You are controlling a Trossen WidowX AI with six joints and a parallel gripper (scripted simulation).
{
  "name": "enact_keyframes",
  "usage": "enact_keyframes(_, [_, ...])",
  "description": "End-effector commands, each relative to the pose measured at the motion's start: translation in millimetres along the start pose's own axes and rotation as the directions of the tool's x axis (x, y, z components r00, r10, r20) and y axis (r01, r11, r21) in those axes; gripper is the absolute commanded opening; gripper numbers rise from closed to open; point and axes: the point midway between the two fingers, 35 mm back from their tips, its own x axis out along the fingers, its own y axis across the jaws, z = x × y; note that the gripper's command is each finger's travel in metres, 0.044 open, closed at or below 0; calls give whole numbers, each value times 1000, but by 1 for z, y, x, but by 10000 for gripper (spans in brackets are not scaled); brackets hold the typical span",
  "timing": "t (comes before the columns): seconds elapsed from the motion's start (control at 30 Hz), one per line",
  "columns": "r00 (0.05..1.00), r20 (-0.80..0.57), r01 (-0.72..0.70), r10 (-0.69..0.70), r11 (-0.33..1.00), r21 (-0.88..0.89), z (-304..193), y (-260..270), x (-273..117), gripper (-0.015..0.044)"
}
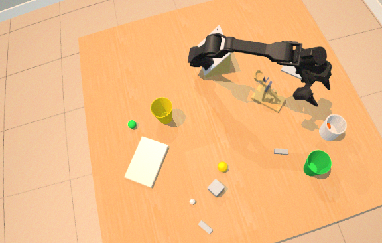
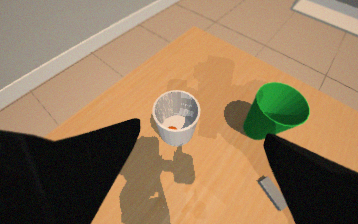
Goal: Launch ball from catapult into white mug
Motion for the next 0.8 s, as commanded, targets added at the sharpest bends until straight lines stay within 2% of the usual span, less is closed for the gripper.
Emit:
enact_keyframes(0.0, [1000, 8, -5, 5, 1000, 10, 3, 0, -1, 440])
enact_keyframes(0.77, [1000, 2, 0, 0, 1000, 2, 1, 0, 0, 440])
